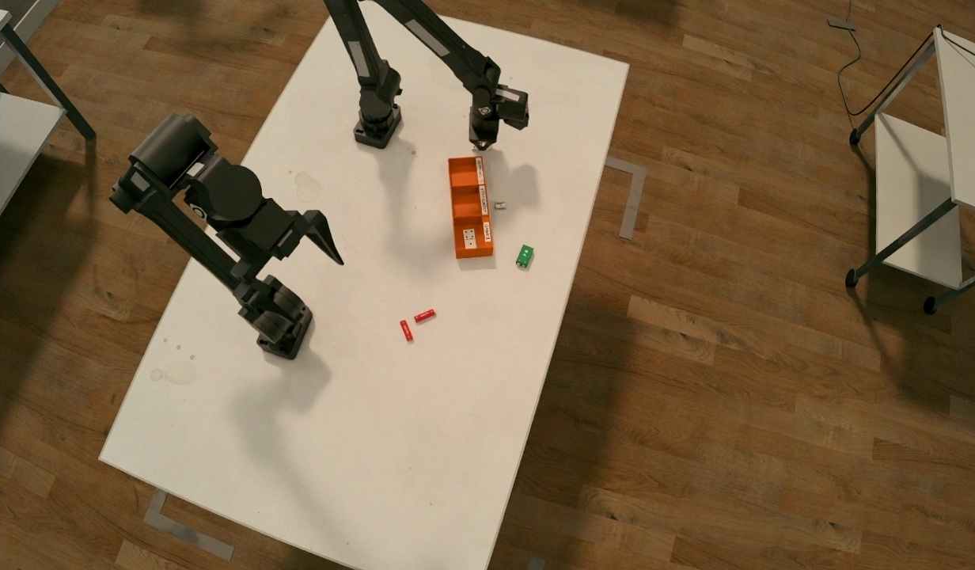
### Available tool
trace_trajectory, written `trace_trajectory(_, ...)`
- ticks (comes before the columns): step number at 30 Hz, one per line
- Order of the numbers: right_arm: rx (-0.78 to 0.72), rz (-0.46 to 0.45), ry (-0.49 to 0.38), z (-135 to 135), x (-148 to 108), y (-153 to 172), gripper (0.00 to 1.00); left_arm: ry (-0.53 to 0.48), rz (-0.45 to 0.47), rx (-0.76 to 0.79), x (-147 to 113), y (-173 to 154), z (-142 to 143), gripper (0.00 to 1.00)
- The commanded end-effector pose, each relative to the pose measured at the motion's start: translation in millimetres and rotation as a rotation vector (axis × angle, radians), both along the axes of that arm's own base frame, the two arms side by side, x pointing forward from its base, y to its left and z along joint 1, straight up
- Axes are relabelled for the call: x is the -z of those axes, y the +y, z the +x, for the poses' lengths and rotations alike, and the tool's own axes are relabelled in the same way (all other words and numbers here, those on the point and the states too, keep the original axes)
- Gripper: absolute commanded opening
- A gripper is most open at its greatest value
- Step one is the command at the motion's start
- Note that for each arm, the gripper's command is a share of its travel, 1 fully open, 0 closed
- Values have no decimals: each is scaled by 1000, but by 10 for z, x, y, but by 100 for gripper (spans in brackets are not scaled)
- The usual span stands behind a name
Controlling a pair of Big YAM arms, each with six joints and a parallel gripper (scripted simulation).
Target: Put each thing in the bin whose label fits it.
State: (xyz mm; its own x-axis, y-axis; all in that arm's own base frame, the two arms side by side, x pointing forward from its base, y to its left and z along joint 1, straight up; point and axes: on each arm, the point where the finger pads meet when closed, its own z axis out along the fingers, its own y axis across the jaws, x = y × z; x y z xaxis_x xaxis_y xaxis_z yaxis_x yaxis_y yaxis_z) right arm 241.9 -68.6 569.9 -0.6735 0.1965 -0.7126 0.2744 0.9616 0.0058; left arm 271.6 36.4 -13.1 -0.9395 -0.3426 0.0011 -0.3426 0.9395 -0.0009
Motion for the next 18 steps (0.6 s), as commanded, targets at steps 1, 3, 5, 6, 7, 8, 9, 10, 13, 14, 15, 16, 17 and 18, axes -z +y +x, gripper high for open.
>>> trace_trajectory(1, -16, -31, -89, -69, -330, 51, 100, -26, 5, -5, -80, 20, 108, 20)
trace_trajectory(3, -16, -31, -89, -69, -330, 51, 100, -26, 5, -5, -81, 20, 108, 20)
trace_trajectory(5, -16, -31, -89, -69, -330, 51, 100, -26, 5, -5, -82, 20, 108, 20)
trace_trajectory(6, -16, -31, -89, -69, -330, 51, 100, -43, 8, -21, -196, 44, 171, 20)
trace_trajectory(7, -16, -31, -89, -69, -330, 51, 100, -52, 9, -21, -257, 50, 213, 20)
trace_trajectory(8, -16, -31, -89, -69, -330, 51, 100, -53, 9, -21, -293, 50, 213, 20)
trace_trajectory(9, -16, -31, -89, -69, -330, 51, 100, -53, 9, -21, -329, 50, 214, 20)
trace_trajectory(10, -16, -31, -89, -69, -330, 51, 100, -54, 9, -21, -365, 50, 213, 20)
trace_trajectory(13, -16, -31, -89, -69, -330, 51, 100, -55, 10, -21, -474, 50, 213, 20)
trace_trajectory(14, -16, -31, -89, -69, -330, 51, 100, -55, 10, -21, -510, 50, 213, 20)
trace_trajectory(15, -16, -31, -89, -69, -330, 51, 100, -56, 10, -21, -546, 50, 212, 20)
trace_trajectory(16, -16, -31, -89, -69, -330, 51, 100, -56, 10, -21, -546, 50, 212, 20)
trace_trajectory(17, -16, -31, -89, -69, -330, 51, 100, -56, 10, -21, -546, 50, 212, 20)
trace_trajectory(18, -16, -31, -89, -69, -330, 51, 100, -56, 10, -21, -582, 50, 212, 20)
